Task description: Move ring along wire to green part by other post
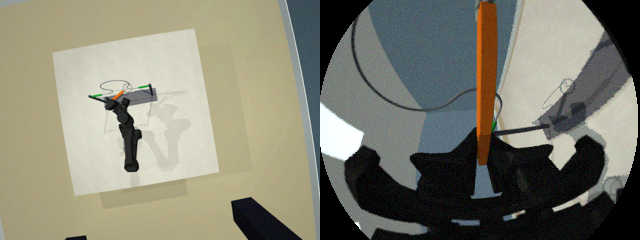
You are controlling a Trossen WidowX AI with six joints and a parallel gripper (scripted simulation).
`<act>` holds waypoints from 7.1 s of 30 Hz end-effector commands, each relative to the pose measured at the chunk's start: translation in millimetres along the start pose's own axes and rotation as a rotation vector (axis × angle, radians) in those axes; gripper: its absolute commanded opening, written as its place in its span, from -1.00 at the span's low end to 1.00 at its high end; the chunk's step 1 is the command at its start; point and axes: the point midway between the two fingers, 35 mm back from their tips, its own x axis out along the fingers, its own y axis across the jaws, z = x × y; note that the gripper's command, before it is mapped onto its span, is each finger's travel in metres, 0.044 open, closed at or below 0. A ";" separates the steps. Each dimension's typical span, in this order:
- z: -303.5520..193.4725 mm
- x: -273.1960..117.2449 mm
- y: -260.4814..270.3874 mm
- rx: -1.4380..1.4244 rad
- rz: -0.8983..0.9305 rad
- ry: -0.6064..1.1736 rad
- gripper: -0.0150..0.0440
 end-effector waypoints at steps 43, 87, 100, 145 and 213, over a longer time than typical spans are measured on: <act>24.8 -10.6 95.1 0.421 0.211 -0.044 -1.00; 21.5 -7.2 75.6 -0.011 -0.082 -0.079 -1.00; 22.1 -7.1 68.2 -0.145 -0.167 -0.092 -1.00; 32.3 -12.8 43.5 -0.647 -0.478 -0.140 -1.00; 64.4 -33.8 28.0 -1.423 -0.935 -0.207 -1.00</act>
